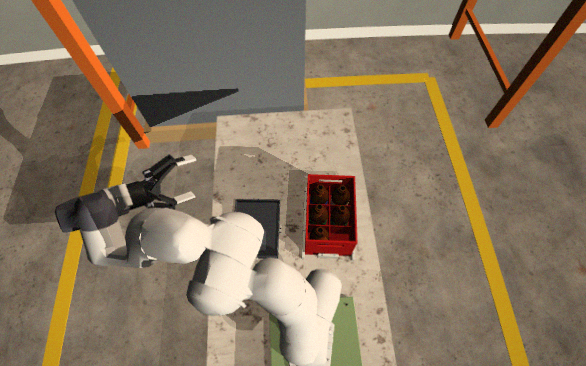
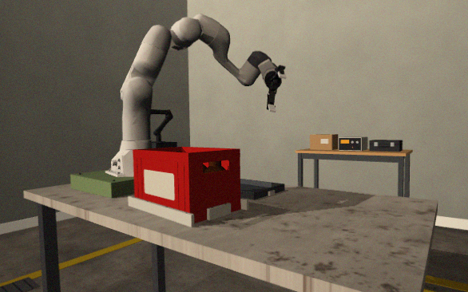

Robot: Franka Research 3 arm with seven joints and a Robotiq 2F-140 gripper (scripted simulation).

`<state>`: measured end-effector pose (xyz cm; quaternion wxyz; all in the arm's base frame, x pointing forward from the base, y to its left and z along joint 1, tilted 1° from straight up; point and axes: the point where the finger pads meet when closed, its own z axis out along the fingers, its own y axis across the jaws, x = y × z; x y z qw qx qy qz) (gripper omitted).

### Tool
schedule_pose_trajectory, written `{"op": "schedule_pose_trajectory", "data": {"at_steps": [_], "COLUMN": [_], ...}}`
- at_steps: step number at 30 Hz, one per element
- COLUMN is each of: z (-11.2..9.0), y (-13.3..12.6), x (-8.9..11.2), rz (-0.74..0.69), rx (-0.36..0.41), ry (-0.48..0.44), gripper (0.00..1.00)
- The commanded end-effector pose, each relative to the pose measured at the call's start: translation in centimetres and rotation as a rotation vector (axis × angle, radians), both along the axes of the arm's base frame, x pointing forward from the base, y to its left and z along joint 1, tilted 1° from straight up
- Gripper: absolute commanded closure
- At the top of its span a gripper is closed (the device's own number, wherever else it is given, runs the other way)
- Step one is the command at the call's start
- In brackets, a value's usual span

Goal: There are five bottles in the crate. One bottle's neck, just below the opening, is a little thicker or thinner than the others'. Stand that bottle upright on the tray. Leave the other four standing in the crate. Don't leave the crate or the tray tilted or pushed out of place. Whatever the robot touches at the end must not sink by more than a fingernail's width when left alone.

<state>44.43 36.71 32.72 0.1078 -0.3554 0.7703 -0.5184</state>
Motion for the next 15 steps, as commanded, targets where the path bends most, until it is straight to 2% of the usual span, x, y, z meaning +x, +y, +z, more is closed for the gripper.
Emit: {"op": "schedule_pose_trajectory", "data": {"at_steps": [1, 3, 4, 8, 14, 15], "z": [0.0, 0.3, 0.4, 0.7, 0.9, 0.9], "y": [-0.3, -2.0, -3.8, -7.4, -15.1, -15.1], "x": [0.2, 1.2, 2.1, 3.8, 6.3, 6.3], "rz": [-0.006, -0.040, -0.074, -0.144, -0.297, -0.297], "rx": [0.004, 0.026, 0.049, 0.095, 0.200, 0.200], "ry": [-0.001, -0.008, -0.014, -0.026, -0.051, -0.051], "gripper": [0.00, 0.00, 0.00, 0.00, 0.00, 0.00]}}
